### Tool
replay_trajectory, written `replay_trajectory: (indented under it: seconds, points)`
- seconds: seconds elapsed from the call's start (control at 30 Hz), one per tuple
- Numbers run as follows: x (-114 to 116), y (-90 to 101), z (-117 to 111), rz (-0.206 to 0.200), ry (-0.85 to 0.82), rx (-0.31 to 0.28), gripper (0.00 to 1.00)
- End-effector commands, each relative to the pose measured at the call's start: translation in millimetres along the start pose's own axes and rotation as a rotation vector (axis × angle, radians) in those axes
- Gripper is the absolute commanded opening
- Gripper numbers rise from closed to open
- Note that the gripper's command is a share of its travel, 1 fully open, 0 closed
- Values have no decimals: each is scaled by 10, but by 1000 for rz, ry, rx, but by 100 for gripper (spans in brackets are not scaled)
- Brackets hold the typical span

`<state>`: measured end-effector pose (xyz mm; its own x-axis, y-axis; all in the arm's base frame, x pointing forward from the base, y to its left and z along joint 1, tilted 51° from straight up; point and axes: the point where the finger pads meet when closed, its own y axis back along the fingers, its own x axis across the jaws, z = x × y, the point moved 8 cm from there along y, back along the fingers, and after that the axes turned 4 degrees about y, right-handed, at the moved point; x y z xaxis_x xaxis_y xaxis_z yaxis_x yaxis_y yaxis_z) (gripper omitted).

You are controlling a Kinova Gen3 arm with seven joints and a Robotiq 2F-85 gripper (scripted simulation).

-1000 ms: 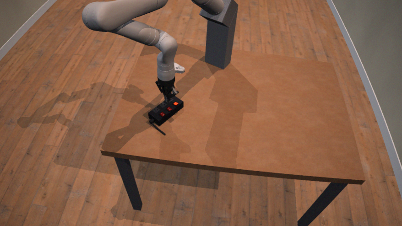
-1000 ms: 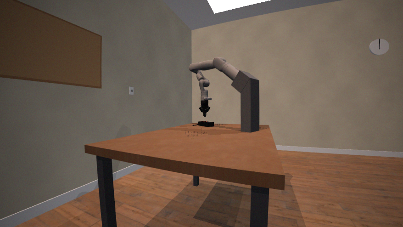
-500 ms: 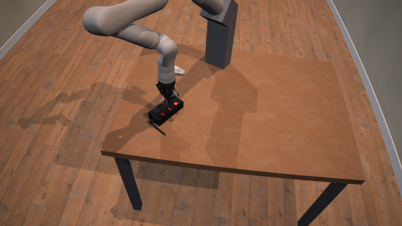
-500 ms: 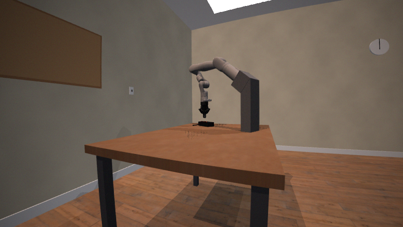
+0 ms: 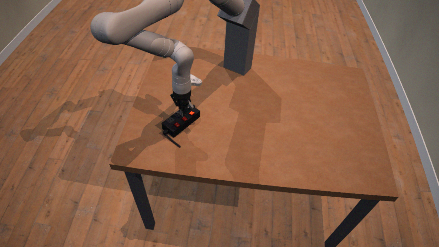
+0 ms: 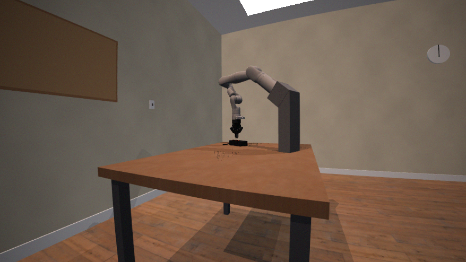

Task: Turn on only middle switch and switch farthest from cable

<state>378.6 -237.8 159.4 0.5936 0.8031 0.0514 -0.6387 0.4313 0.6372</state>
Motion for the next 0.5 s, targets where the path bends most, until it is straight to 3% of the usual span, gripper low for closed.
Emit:
replay_trajectory:
  seconds: [0.0, 0.47]
  points:
    - [-10, -55, 20, -1, 8, -9, 0]
    - [-9, -104, 19, -1, 8, -9, 0]
